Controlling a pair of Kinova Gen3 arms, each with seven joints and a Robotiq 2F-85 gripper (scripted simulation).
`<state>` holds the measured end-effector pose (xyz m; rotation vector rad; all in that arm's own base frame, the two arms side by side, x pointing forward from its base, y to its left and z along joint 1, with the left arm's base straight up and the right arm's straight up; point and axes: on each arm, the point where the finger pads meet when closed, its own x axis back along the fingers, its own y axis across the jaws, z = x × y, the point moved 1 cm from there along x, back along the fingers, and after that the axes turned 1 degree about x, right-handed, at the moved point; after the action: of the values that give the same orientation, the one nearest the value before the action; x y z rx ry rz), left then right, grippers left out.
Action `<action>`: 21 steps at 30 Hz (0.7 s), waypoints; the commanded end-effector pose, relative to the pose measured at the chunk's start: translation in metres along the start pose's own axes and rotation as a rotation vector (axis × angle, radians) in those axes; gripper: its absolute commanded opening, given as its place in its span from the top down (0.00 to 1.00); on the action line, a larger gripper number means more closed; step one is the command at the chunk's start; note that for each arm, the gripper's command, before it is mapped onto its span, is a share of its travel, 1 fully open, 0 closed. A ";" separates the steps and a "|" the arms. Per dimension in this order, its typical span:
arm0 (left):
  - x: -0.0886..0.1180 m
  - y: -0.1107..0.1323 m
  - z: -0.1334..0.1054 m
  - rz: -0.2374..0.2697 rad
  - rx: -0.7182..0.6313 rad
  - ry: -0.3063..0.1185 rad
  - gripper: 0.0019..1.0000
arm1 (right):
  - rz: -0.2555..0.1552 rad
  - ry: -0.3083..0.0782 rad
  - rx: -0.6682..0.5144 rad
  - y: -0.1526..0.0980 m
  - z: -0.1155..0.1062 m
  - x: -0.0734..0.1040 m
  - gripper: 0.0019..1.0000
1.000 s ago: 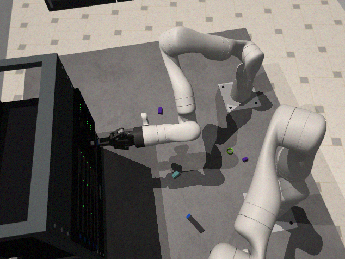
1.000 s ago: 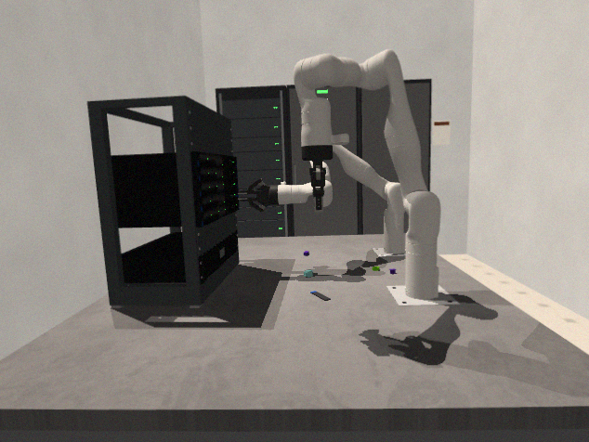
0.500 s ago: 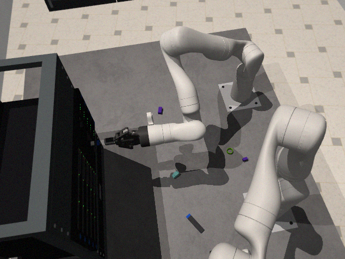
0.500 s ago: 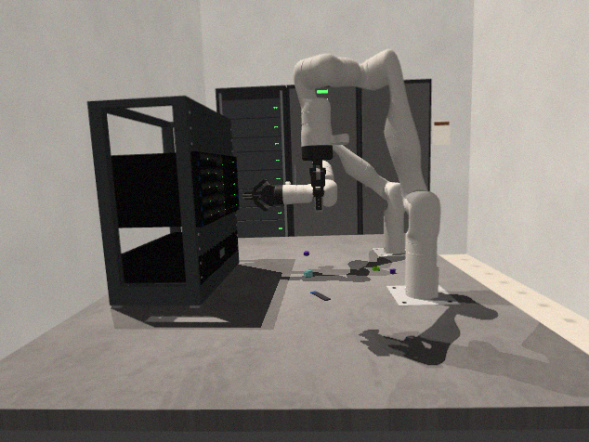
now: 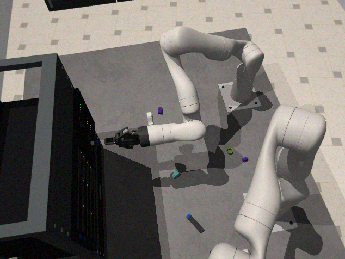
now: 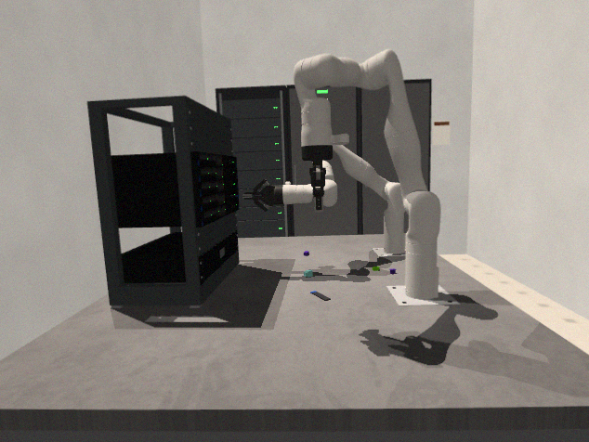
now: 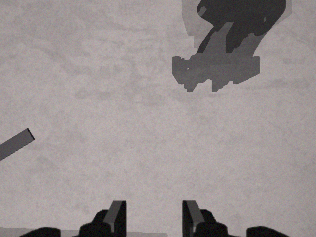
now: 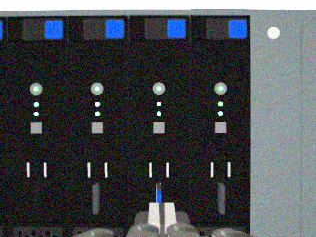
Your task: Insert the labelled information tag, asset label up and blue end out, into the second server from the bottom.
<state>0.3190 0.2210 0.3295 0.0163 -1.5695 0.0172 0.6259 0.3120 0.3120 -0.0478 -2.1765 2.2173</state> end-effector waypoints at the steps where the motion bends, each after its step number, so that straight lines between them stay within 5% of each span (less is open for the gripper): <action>1: 0.000 0.000 0.000 -0.001 0.000 -0.001 0.61 | 0.002 0.000 -0.001 -0.001 0.000 0.000 1.00; 21: 0.000 0.000 0.000 -0.001 0.000 -0.001 0.61 | 0.002 0.000 -0.001 -0.001 0.000 -0.010 1.00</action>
<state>0.3190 0.2210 0.3295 0.0163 -1.5695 0.0172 0.6340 0.3116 0.3121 -0.0478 -2.1766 2.2173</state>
